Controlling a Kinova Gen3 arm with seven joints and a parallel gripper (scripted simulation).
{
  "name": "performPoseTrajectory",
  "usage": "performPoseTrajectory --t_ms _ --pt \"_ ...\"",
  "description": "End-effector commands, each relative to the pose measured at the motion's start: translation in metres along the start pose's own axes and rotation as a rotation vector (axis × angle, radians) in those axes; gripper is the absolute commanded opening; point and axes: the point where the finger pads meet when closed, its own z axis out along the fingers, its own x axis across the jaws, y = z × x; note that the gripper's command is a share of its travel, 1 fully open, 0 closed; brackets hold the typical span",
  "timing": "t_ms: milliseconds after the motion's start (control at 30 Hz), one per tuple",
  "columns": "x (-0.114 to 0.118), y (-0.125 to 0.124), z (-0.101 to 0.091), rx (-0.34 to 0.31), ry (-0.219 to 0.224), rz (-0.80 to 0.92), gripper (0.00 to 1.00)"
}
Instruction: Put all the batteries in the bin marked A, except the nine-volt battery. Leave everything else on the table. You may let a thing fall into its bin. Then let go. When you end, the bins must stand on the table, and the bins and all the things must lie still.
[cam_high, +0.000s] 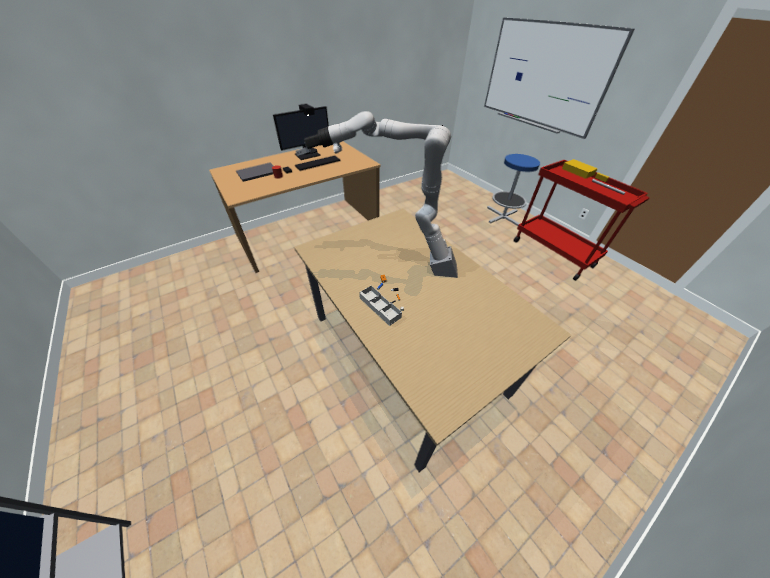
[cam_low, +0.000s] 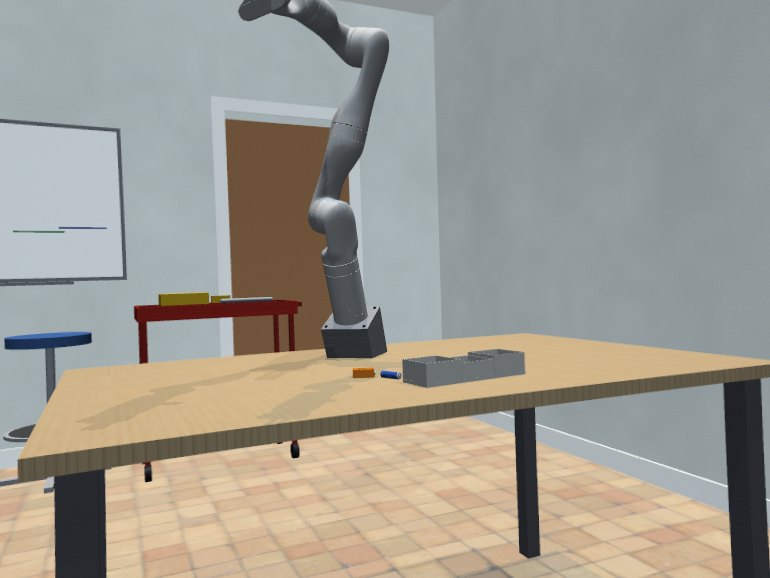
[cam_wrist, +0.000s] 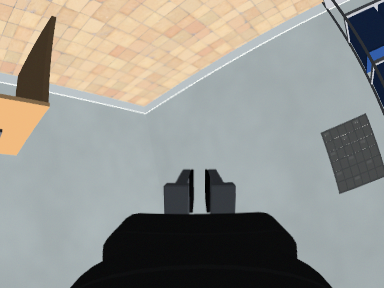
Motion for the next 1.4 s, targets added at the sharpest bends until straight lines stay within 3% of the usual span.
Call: performPoseTrajectory --t_ms 0,267,367,500,567,700,800,1033,1133,1233,1367 --pt "-0.002 -0.002 0.004 0.039 -0.001 -0.001 0.31" --pt "0.017 -0.058 0.02 0.048 0.001 -0.001 0.31" --pt "0.026 -0.082 0.023 0.194 0.034 -0.013 0.31" --pt "0.037 -0.113 0.026 0.204 0.036 -0.014 0.31" --pt "0.037 -0.113 0.026 0.204 0.036 -0.014 0.31" --pt "0.047 -0.139 0.028 0.204 0.036 -0.014 0.31" --pt "0.055 -0.163 0.027 0.348 0.067 -0.041 0.31" --pt "0.074 -0.217 0.023 0.36 0.07 -0.043 0.31" --pt "0.075 -0.219 0.023 0.36 0.07 -0.043 0.31" --pt "0.083 -0.242 0.017 0.5 0.1 -0.086 0.31" --pt "0.093 -0.273 0.009 0.513 0.102 -0.09 0.31"
